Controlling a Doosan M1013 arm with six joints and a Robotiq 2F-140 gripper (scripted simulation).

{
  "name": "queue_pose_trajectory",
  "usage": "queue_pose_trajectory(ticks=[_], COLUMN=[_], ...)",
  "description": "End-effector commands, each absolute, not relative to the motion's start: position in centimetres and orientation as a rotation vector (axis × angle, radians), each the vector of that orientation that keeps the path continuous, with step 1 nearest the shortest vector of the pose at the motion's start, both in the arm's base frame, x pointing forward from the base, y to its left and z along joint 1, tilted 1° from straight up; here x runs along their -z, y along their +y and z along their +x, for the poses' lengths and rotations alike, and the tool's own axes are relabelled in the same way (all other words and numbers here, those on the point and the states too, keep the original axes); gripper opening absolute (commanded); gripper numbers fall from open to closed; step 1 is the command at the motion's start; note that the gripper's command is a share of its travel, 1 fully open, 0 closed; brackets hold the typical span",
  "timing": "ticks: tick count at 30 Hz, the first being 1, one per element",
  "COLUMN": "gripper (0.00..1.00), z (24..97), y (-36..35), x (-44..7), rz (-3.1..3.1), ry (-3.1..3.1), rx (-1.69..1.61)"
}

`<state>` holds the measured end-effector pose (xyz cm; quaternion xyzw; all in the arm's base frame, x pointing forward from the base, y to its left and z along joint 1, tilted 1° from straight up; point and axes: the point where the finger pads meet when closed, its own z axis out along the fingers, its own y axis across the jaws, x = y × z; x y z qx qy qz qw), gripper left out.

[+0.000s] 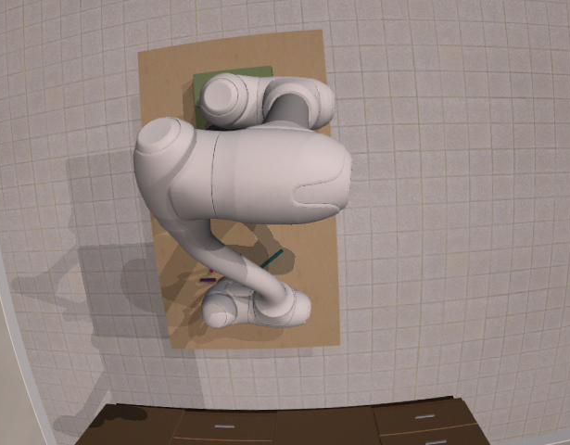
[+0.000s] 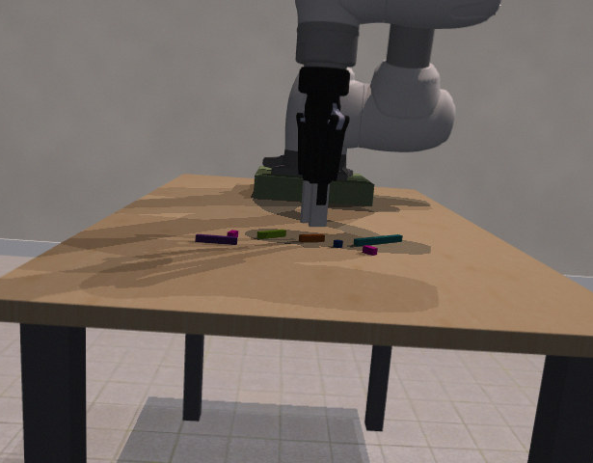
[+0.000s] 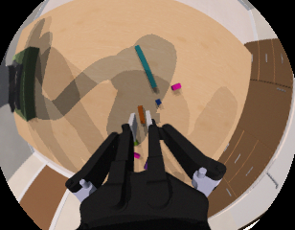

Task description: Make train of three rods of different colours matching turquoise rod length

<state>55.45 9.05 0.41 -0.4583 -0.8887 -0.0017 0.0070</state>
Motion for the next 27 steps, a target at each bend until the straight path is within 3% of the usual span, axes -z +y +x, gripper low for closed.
queue_pose_trajectory(ticks=[1, 27], gripper=[0.15, 0.15], z=[55.45, 55.44], y=[9.05, 9.05], x=[-0.15, 0.45], rz=[-1.434, -1.434], ry=[-2.78, -2.78], rx=[0.006, 0.006])
